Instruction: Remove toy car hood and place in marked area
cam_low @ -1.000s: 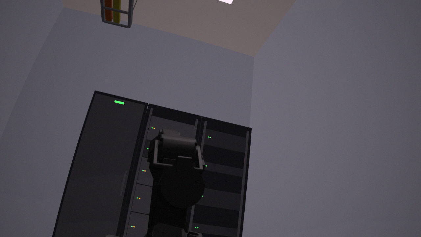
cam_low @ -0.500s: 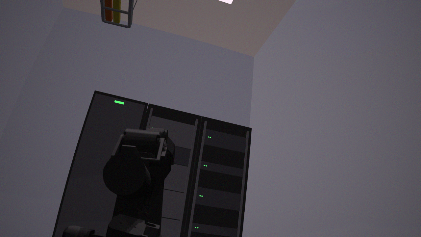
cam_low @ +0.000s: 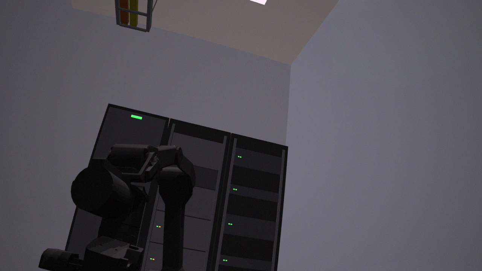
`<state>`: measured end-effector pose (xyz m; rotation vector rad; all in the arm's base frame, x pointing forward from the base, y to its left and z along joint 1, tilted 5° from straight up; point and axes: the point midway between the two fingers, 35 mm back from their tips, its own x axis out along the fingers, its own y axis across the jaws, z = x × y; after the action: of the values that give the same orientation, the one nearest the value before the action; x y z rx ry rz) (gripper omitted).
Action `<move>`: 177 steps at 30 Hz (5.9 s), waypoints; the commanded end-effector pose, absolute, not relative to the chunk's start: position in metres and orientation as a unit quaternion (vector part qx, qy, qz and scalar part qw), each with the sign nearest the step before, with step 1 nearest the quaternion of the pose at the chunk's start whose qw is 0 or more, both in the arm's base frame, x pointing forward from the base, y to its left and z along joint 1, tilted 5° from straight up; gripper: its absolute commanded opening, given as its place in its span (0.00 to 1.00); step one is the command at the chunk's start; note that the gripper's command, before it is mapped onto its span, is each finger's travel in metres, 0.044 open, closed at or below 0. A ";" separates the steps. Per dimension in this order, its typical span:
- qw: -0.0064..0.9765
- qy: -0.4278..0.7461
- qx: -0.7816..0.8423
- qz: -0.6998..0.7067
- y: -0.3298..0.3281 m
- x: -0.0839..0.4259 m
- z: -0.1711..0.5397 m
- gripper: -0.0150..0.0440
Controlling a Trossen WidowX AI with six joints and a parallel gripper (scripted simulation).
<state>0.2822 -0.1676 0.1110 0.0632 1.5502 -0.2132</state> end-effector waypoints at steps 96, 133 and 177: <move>0.713 0.694 0.026 -0.095 -0.175 0.283 0.052 0.25; 0.713 0.694 0.026 -0.095 -0.176 0.282 0.031 0.25; 0.713 0.694 0.026 -0.097 -0.178 0.282 0.026 1.00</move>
<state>0.2810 -0.1774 0.0207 0.0582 1.5436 -0.2133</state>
